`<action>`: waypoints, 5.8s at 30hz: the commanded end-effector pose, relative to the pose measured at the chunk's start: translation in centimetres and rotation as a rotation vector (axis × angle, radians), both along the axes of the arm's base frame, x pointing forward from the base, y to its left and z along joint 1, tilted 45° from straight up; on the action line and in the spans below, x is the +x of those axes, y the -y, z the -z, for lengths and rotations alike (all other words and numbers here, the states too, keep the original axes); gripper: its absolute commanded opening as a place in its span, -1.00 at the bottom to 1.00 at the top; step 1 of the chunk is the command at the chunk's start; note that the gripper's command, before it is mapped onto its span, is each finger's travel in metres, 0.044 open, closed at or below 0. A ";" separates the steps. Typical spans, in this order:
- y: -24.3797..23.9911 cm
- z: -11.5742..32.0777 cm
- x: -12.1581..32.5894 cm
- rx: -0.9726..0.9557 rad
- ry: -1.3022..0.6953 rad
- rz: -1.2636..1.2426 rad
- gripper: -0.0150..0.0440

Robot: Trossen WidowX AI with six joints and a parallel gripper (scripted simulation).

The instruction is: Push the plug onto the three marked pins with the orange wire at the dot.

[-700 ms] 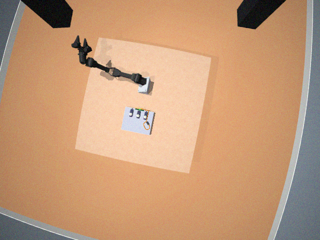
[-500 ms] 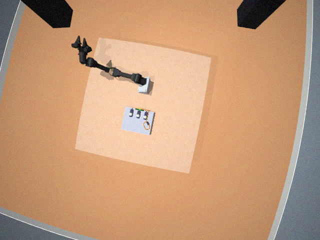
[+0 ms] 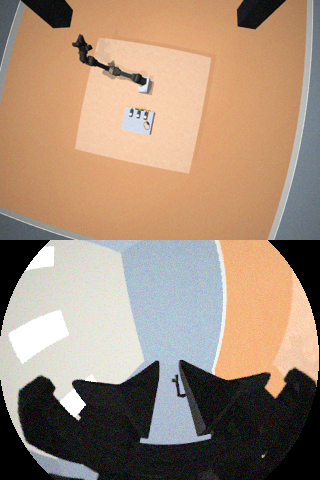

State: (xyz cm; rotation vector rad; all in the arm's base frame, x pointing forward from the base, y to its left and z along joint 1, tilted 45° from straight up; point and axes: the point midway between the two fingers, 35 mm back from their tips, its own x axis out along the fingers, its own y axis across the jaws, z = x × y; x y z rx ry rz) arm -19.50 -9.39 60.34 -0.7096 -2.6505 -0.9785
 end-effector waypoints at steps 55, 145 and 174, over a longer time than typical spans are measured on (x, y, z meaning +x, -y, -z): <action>-13.2 -2.5 7.7 -0.421 -0.628 0.050 -0.10; -21.5 11.4 40.9 -0.310 -2.283 -0.366 -0.10; -15.0 20.7 48.6 0.217 -2.580 -0.722 -0.10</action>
